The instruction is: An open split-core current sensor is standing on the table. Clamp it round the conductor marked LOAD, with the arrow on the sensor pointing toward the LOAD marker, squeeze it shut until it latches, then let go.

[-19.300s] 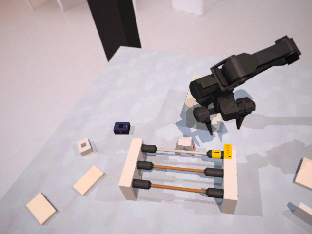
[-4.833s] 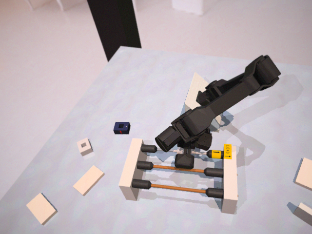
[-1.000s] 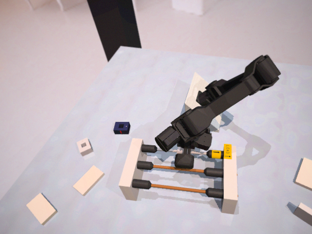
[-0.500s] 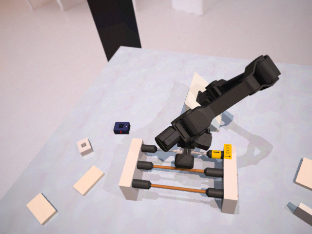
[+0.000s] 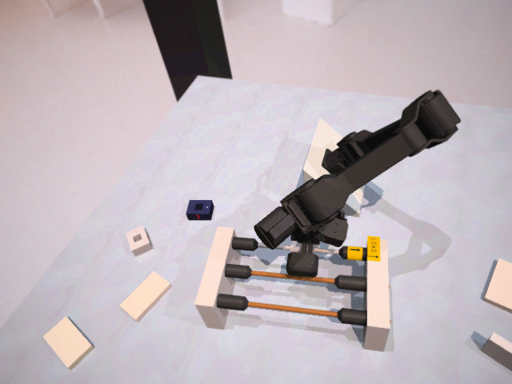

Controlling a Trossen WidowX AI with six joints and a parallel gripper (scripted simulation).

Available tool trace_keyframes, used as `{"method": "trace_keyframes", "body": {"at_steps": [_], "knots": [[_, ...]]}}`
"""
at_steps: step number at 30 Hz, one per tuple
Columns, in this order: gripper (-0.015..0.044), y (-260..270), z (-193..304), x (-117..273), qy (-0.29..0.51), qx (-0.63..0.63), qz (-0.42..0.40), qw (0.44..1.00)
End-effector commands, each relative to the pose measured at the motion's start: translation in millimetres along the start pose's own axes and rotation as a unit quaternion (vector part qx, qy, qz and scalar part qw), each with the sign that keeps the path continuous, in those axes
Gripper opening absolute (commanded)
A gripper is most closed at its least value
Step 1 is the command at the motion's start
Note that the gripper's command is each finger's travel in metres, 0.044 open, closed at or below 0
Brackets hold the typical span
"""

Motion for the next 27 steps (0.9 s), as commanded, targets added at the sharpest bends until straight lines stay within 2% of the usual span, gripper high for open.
{"method": "trace_keyframes", "body": {"at_steps": [1,27], "knots": [[0.0000,1.0,5.9,6.5,0.016,-0.002,0.002,1.000],[0.0000,0.0,0.0,0.0,0.000,0.000,0.000,1.000]]}}
Point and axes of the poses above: the point midway between the two fingers, 35 mm back from their tips, its own x axis back along the fingers, its own y axis across the jaws, z = x × y, the point moved 9 cm from there along x, back along the fingers, and after that the axes turned 9 degrees about x, right-handed, at the moved point
